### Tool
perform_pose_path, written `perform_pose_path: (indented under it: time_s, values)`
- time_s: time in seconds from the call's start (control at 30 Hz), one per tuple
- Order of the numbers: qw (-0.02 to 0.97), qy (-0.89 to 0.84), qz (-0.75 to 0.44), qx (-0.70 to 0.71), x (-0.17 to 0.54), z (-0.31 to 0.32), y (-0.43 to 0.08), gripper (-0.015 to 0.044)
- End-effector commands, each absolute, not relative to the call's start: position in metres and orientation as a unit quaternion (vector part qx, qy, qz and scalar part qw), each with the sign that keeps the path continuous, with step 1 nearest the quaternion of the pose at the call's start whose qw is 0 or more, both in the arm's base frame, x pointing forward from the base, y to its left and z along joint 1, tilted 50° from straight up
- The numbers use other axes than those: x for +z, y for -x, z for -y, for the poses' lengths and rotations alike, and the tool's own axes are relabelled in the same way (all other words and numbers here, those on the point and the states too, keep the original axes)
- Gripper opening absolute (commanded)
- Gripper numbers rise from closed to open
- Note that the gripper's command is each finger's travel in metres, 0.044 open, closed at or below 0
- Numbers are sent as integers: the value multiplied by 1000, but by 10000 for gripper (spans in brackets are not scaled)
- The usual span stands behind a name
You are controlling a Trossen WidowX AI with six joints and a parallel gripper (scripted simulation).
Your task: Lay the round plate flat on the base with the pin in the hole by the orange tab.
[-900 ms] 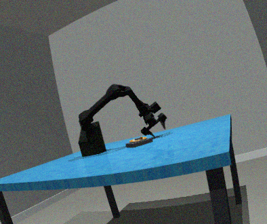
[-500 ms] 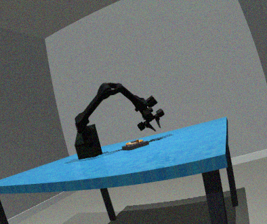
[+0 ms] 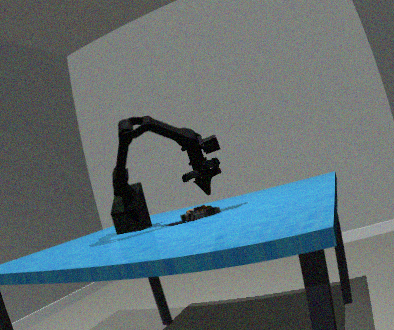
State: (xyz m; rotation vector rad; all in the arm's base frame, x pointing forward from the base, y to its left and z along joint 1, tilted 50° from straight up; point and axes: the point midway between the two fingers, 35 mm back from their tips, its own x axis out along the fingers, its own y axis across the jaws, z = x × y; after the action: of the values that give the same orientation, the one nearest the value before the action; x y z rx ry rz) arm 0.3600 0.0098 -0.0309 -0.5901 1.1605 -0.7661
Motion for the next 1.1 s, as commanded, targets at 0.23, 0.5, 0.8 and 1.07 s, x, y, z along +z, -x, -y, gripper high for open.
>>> perform_pose_path:
  time_s: [0.23, 0.5, 0.8, 1.07]
  values:
    - [662, 326, -620, -268, 1, 11, -327, 0]
    - [662, 326, -620, -267, -18, 33, -331, 0]
    - [661, 327, -620, -268, -30, 48, -332, 0]
    - [661, 326, -620, -268, -34, 43, -339, 0]
